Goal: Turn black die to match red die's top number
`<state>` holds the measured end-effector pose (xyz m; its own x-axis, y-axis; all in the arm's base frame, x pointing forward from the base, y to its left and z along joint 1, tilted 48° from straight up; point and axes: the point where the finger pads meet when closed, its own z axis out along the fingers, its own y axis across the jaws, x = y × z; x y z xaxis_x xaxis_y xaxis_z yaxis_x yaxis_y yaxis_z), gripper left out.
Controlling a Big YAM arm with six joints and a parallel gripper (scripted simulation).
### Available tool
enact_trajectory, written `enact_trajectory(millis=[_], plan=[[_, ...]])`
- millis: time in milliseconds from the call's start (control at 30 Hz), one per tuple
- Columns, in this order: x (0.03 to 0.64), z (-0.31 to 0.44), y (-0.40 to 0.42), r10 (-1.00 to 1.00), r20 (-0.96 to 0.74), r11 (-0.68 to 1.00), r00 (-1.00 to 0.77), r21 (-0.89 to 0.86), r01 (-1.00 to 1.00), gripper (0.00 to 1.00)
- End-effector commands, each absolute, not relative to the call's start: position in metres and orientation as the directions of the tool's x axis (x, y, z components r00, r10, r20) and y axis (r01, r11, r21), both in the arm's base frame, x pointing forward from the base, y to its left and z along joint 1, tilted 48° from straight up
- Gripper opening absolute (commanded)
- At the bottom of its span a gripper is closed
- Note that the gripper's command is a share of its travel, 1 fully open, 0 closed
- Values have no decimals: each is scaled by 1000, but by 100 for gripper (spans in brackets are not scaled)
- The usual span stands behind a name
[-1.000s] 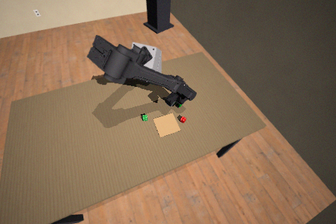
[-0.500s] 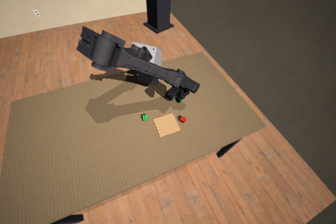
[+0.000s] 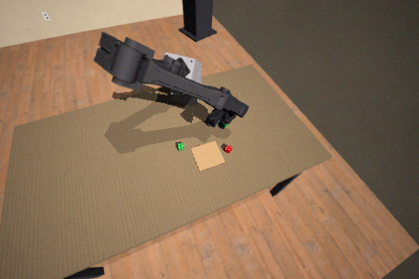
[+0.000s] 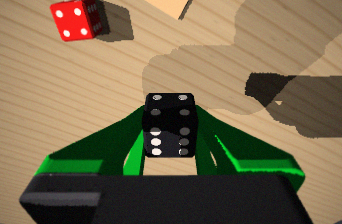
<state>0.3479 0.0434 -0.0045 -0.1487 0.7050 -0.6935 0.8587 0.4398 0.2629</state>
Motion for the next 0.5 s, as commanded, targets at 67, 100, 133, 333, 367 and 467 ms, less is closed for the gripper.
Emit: enact_trajectory(millis=[67,100,133,333,367,467], plan=[[365,13,40,651,-719,526,-245,194,828,26],[370,16,39,630,-726,554,-274,174,814,26],[370,19,36,600,-733,586,-320,130,800,26],[374,27,24,455,-742,704,-493,-39,709,26],[375,29,23,442,-741,713,-506,-53,699,26],[383,39,19,363,-733,757,-575,-128,641,26]])
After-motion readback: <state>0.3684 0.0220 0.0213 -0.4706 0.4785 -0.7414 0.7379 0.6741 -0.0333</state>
